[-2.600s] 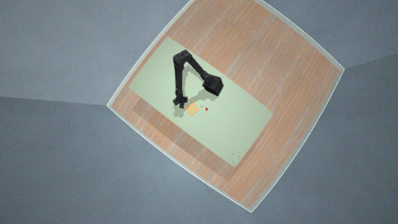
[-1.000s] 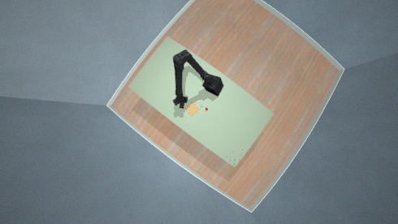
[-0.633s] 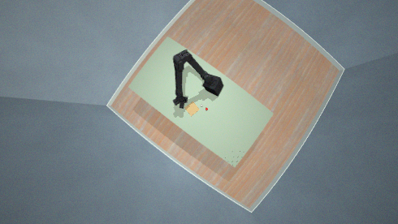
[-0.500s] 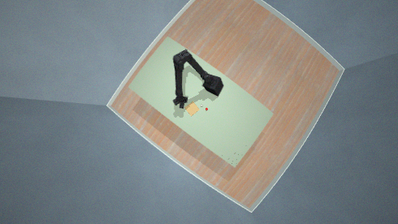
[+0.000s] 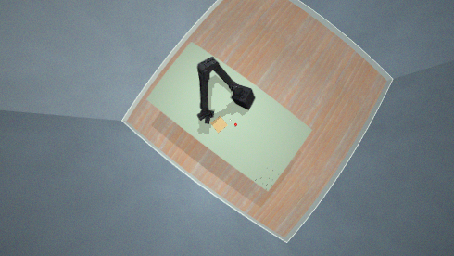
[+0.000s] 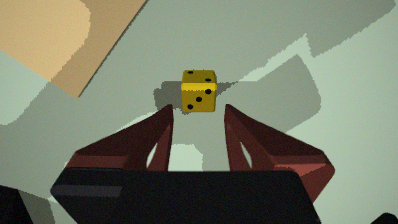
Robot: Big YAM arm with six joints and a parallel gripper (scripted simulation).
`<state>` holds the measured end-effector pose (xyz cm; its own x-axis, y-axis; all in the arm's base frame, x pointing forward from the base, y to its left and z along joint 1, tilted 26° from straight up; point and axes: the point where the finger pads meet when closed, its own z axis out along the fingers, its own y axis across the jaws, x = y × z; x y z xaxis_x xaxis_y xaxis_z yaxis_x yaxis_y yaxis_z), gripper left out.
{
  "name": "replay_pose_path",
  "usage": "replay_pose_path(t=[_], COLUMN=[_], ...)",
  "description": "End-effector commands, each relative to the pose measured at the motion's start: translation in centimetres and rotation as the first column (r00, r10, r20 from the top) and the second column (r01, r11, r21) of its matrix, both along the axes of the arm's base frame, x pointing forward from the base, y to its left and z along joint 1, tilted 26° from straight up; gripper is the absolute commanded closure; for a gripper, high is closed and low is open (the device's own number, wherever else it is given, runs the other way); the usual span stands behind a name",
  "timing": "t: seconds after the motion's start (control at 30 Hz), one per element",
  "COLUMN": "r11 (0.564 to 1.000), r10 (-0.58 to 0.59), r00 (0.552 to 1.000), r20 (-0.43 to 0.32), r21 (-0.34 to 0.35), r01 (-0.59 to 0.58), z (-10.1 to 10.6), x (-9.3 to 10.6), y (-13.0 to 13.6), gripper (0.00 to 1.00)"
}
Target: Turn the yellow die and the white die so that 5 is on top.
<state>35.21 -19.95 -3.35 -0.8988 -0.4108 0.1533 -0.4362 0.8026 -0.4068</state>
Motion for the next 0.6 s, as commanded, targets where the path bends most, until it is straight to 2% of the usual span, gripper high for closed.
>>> replay_pose_path(t=[0.0, 0.23, 0.57], r11=[1.0, 1.0, 1.0], r10=[0.007, 0.007, 0.003], r00=[1.0, 1.0, 1.0], r20=[0.02, 0.018, 0.01], r21=[-0.004, -0.003, 0.0], r01=[-0.007, -0.007, -0.003], z=[0.2, 0.1, -1.0], x=[0.7, 0.6, 0.4], y=[-0.3, -0.3, -0.8], gripper=[0.62, 0.62, 0.62])
